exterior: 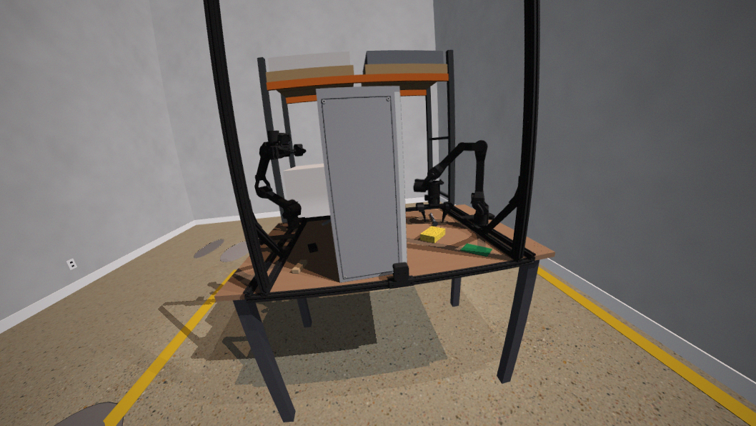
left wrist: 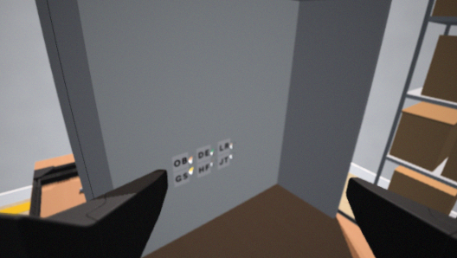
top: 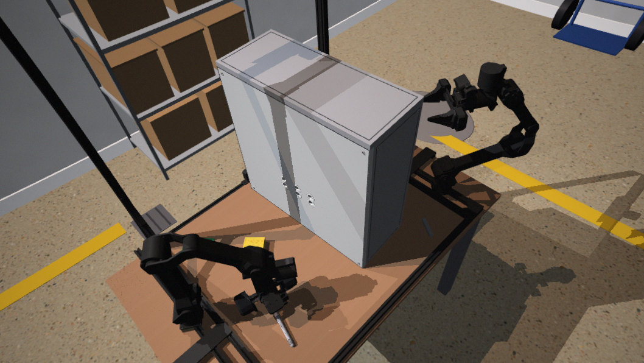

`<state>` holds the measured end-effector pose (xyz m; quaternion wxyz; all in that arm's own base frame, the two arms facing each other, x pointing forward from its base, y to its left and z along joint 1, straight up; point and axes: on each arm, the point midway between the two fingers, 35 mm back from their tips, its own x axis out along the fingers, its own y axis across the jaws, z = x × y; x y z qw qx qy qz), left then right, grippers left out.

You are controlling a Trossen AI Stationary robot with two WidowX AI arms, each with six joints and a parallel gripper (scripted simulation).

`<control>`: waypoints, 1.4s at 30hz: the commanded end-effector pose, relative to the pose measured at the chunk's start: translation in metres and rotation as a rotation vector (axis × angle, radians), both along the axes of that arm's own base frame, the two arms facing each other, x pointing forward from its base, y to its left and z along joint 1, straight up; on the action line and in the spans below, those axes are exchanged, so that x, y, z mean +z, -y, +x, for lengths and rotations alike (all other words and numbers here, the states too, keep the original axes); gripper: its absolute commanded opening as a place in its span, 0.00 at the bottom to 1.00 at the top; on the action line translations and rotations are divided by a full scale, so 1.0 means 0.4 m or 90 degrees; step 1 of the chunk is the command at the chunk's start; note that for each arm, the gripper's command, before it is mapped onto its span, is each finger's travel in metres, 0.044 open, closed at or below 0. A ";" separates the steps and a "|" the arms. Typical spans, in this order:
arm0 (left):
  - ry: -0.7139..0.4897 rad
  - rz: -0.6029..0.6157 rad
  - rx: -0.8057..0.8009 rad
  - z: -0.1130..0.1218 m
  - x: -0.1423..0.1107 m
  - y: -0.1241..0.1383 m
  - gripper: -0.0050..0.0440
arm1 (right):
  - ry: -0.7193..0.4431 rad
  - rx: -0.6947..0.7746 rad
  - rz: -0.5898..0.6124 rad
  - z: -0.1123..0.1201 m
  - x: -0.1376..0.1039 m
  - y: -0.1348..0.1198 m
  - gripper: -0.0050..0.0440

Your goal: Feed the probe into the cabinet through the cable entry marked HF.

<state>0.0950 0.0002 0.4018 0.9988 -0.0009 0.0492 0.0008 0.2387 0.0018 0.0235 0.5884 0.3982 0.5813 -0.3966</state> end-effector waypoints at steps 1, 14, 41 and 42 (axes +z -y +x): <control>-0.001 0.001 -0.001 -0.001 -0.001 0.001 1.00 | 0.000 0.000 0.000 0.000 0.000 0.000 0.95; -0.001 0.001 -0.001 -0.001 -0.001 0.001 1.00 | 0.000 0.000 0.000 0.000 0.000 0.000 0.36; -0.001 0.001 -0.001 -0.001 -0.001 0.001 1.00 | -0.002 -0.002 0.001 -0.020 0.091 0.001 0.10; -0.001 0.001 -0.001 -0.001 -0.001 0.001 1.00 | -0.002 -0.002 0.001 -0.026 0.108 0.001 0.10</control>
